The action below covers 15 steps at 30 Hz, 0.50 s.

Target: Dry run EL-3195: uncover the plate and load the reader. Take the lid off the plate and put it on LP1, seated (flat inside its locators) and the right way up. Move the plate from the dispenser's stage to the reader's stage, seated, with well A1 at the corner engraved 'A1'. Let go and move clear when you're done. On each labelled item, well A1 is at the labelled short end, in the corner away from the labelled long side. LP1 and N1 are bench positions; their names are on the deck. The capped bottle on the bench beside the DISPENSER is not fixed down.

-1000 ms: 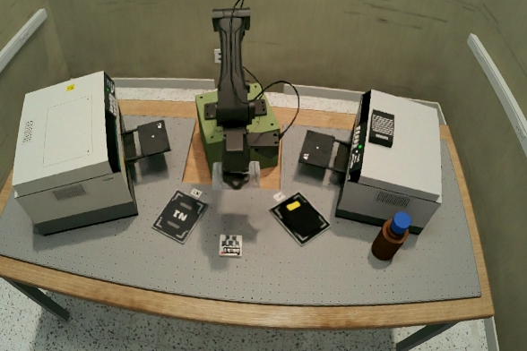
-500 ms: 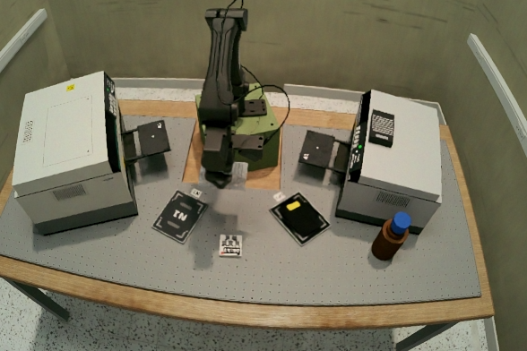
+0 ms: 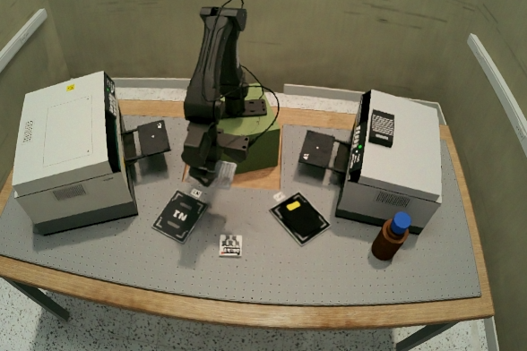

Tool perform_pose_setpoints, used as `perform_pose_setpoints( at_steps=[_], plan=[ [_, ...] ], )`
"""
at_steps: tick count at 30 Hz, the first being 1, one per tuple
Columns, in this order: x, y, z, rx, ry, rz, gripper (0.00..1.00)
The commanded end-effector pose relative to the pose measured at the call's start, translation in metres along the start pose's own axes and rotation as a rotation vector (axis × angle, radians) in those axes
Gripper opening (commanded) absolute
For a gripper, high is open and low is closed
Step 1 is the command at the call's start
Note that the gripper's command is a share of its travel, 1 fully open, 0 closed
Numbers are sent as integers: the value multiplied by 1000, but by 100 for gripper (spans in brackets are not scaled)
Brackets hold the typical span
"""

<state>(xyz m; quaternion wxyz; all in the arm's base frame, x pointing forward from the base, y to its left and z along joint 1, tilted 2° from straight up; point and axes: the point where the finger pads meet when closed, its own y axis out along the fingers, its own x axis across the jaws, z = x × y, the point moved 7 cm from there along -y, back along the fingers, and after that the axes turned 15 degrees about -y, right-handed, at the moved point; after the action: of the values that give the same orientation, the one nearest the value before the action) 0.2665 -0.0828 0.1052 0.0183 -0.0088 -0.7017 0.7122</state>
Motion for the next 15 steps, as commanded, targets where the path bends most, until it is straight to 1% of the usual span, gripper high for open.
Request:
perform_pose_setpoints(
  at_steps=[1, 3, 6, 9, 15],
  plan=[
    [-4, -19, 9, -4, 47, 57, 86],
    [-4, -19, 9, -4, 47, 57, 86],
    [-1, -19, 17, -4, 82, 57, 86],
    [1, -20, 24, -2, 67, 57, 86],
    [7, -20, 39, -2, 152, 58, 86]
  ],
)
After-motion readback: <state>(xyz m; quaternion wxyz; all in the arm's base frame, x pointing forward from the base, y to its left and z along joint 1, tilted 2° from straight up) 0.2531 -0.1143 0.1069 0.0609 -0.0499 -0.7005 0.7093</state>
